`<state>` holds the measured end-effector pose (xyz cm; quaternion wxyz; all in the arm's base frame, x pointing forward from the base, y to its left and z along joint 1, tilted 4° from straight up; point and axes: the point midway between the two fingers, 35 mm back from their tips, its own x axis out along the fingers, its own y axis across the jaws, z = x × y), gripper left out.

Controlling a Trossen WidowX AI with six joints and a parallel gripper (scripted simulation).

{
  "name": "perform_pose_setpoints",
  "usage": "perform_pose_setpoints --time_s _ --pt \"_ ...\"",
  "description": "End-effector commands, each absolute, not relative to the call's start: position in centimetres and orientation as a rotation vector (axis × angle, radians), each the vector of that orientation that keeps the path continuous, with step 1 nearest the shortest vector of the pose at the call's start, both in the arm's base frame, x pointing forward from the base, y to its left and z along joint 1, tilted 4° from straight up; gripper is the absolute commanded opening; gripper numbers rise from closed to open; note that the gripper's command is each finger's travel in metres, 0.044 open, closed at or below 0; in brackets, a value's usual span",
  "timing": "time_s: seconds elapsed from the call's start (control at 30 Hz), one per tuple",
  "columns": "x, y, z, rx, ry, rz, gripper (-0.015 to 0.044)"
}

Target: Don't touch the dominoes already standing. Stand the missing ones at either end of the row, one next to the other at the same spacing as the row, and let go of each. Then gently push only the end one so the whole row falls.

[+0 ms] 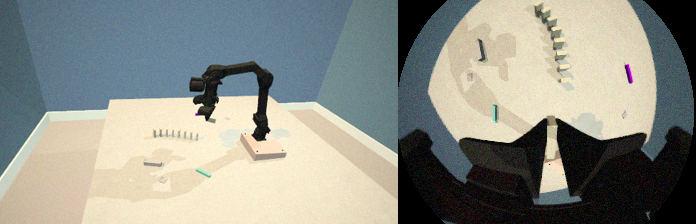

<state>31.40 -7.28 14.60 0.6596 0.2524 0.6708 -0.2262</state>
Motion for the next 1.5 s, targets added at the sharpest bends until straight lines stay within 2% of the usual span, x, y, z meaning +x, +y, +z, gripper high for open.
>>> perform_pose_setpoints --time_s 0.0,0.23,0.33,0.83,1.47 --pt "35.3 -5.4 14.8 0.277 1.575 -0.202 0.0030" --pt "41.3 -1.3 14.5 -0.252 1.545 0.337 0.0030" --pt "42.4 -0.3 14.3 -0.363 1.522 0.449 0.0030" --pt "42.5 -0.2 14.3 -0.366 1.519 0.453 0.0030" --pt "47.1 -0.8 10.6 -0.214 1.256 0.396 0.0030"
